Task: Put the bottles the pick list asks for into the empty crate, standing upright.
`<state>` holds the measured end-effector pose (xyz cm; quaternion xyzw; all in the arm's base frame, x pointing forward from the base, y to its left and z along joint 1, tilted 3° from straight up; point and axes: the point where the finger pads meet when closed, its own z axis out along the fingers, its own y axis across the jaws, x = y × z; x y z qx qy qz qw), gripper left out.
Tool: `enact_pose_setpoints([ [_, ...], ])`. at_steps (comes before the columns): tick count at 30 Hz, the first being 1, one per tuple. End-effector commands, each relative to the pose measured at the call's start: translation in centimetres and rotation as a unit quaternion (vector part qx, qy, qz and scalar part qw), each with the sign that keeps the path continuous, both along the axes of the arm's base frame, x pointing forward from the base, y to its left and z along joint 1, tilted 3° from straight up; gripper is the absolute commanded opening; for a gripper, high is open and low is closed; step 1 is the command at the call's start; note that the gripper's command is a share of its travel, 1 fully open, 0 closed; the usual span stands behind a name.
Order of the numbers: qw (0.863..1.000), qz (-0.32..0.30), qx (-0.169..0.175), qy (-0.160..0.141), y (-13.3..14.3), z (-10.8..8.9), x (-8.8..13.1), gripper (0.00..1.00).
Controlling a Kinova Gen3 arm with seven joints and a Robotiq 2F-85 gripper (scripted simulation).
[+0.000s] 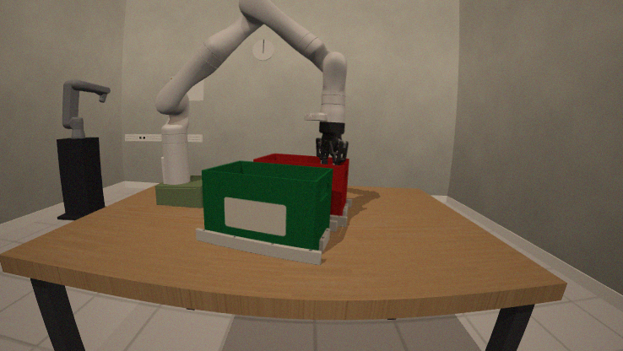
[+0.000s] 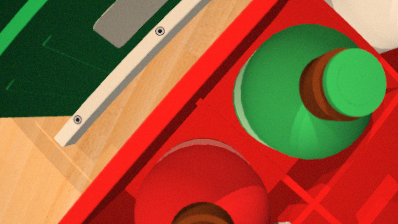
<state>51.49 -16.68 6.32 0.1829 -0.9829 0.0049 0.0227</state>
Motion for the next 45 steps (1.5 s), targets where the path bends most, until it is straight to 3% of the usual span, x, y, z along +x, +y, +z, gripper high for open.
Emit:
enact_pose_setpoints([
  [1,1.0,0.0,0.0,-0.001,0.0,0.1,0.1,0.67],
  [33,1.0,0.0,0.0,-0.001,0.0,0.1,0.1,0.67],
  [45,1.0,0.0,0.0,-0.001,0.0,2.8,0.2,0.67],
])
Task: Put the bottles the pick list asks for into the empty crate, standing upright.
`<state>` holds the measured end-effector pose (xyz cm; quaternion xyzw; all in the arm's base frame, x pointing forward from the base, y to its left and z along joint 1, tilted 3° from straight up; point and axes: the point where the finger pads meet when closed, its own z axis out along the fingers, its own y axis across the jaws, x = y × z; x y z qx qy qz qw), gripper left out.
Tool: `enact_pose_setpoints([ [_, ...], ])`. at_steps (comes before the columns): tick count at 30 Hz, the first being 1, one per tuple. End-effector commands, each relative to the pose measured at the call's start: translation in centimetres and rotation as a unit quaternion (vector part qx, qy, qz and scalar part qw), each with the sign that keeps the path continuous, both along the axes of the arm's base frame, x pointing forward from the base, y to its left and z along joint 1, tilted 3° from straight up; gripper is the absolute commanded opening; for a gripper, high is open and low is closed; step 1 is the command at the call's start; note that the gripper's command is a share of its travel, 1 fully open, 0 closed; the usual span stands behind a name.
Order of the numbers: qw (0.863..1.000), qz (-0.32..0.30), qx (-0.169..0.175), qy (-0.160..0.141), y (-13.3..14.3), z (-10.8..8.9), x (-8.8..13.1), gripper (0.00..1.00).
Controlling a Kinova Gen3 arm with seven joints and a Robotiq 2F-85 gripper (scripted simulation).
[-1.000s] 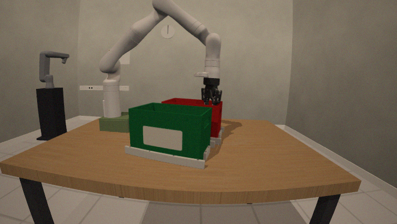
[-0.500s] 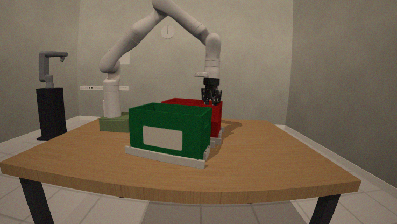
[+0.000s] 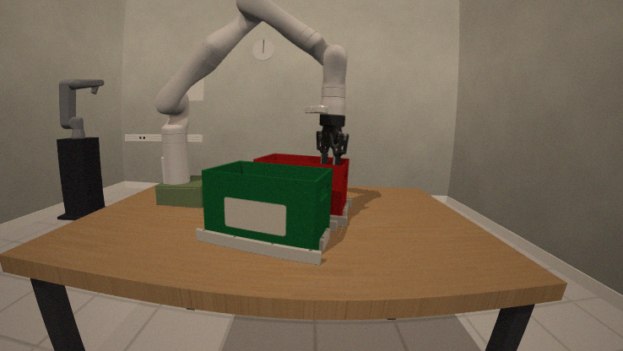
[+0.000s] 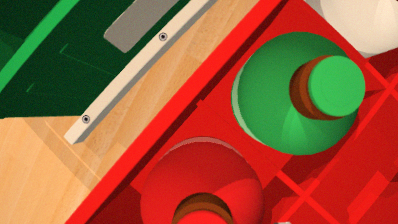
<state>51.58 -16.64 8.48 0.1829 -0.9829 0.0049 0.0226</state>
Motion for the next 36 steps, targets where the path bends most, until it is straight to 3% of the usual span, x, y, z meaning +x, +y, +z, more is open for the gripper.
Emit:
enact_pose_setpoints([
  [1,1.0,0.0,0.0,-0.001,0.0,0.9,0.1,0.67],
  [24,1.0,0.0,0.0,-0.001,0.1,6.4,0.3,0.67],
  [36,1.0,0.0,0.0,-0.001,0.1,6.4,0.3,0.67],
])
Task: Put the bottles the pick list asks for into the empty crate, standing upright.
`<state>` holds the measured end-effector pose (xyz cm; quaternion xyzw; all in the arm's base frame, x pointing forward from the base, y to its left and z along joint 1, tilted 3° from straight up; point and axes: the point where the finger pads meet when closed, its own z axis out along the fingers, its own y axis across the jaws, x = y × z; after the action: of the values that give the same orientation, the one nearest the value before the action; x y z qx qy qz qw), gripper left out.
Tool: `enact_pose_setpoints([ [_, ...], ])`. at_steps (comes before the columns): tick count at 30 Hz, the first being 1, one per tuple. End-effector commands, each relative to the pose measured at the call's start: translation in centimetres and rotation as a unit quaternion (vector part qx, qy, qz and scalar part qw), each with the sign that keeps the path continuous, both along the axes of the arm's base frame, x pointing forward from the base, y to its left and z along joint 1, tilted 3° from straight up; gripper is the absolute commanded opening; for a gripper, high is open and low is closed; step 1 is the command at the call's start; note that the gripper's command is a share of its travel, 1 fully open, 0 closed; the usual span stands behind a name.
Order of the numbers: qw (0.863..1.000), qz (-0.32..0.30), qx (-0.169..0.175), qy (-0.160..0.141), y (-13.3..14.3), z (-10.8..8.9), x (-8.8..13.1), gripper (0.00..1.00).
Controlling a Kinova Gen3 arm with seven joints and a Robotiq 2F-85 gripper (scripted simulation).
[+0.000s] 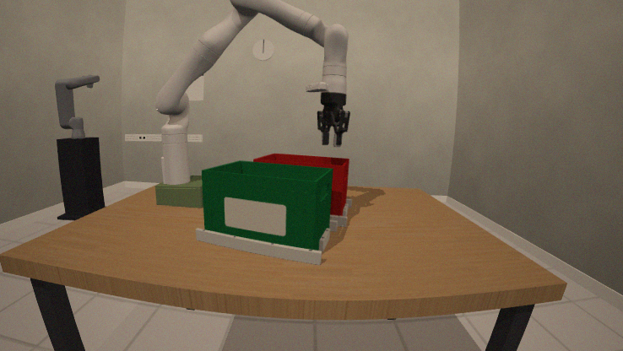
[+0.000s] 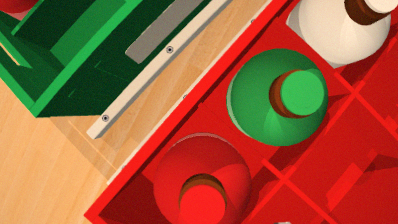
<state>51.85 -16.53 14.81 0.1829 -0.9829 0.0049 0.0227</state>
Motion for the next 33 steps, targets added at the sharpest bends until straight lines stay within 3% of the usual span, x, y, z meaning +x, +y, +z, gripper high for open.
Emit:
enact_pose_setpoints([
  [1,1.0,0.0,0.0,-0.001,0.0,0.1,0.0,0.67],
  [27,1.0,0.0,0.0,-0.001,0.0,0.1,0.0,0.67],
  [33,1.0,0.0,0.0,-0.001,-2.9,0.2,-1.6,0.67],
])
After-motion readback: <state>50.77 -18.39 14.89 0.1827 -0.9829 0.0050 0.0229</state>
